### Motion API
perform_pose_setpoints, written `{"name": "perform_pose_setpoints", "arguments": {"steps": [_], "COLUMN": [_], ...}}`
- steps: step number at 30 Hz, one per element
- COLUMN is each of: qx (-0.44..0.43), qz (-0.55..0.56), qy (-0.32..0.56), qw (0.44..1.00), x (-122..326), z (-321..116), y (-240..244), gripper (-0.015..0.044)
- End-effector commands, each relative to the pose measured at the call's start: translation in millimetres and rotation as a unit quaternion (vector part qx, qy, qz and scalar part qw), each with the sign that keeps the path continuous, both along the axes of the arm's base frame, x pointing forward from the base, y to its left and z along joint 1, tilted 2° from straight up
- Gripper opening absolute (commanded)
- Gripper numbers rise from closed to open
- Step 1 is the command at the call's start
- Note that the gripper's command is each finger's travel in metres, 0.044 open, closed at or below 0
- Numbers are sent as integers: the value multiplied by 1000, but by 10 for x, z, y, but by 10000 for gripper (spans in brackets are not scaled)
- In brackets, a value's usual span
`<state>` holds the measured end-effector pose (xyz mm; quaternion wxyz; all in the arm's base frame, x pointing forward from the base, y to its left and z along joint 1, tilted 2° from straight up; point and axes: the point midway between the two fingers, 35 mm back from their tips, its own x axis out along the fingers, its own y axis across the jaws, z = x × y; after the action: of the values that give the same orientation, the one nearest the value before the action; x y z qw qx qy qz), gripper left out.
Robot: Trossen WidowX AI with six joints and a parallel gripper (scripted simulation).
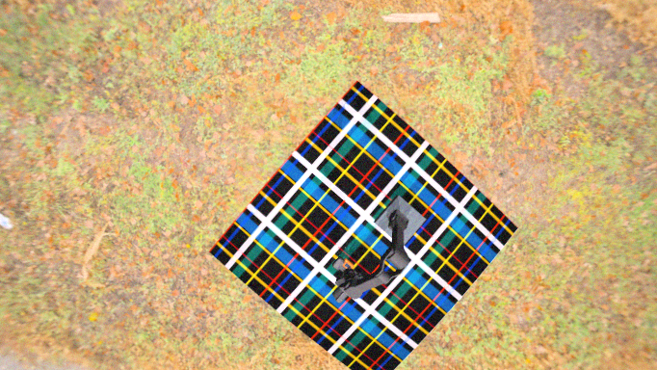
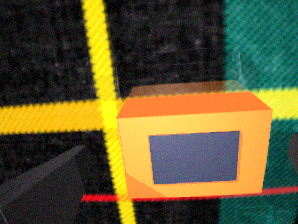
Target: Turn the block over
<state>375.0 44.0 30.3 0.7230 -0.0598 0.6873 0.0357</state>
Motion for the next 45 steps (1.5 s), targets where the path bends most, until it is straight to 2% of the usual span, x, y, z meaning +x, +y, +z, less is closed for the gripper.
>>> {"name": "perform_pose_setpoints", "arguments": {"steps": [1, 4, 9, 31, 37, 45], "qx": [-3, -3, -3, -3, -3, -1], "qz": [2, 2, 2, 2, 2, 2], "qy": [1, 1, 1, 1, 1, -10], "qw": [1000, 1000, 1000, 1000, 1000, 1000], "x": [-9, -9, -9, -9, -22, -16], "z": [-83, -106, -106, -106, 183, 183], "y": [-14, -15, -15, -15, -4, -3], "gripper": [440, 440, 309, 162, 5, 0]}}
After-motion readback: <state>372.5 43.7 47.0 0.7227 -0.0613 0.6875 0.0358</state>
